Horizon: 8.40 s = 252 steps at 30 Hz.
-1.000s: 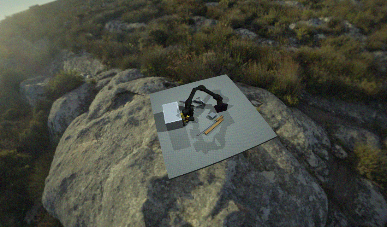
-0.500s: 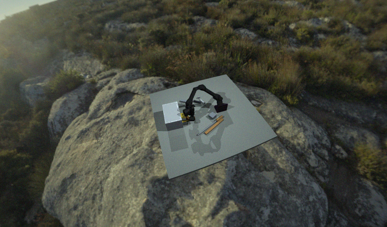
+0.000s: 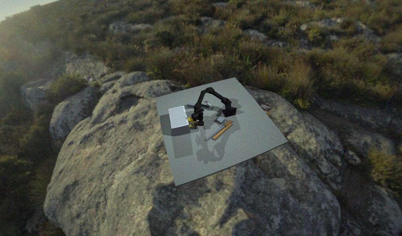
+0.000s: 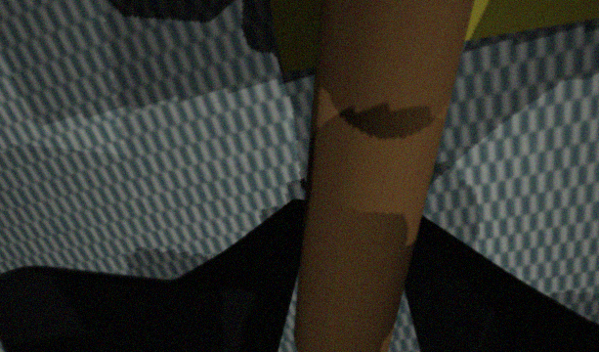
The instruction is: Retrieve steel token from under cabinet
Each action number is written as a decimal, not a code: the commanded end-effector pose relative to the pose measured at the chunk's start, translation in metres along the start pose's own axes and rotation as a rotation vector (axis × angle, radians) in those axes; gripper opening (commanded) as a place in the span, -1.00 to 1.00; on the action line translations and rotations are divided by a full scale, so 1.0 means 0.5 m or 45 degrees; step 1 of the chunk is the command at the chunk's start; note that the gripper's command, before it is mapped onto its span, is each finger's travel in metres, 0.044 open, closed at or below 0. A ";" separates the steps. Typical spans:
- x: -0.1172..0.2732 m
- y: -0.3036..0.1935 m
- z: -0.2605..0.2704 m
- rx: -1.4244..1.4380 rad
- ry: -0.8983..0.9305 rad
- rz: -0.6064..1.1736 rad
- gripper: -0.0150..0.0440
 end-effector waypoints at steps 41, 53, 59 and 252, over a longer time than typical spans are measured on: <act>-0.002 -0.105 -0.022 0.002 -0.003 0.005 -0.49; -0.002 -0.136 -0.028 0.003 -0.003 0.006 -0.49; -0.002 -0.152 -0.031 0.004 -0.003 0.007 -0.49; 0.006 -0.123 -0.264 -0.356 -0.014 0.005 -0.49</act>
Point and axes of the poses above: the point midway between the two fingers, 35 mm back from their tips, its own x axis back along the fingers, its own z axis across the jaws, y = z × x, the point moved 10 cm from there along x, back along the fingers, and after that the axes turned 14 degrees about -x, right-handed, at the moved point
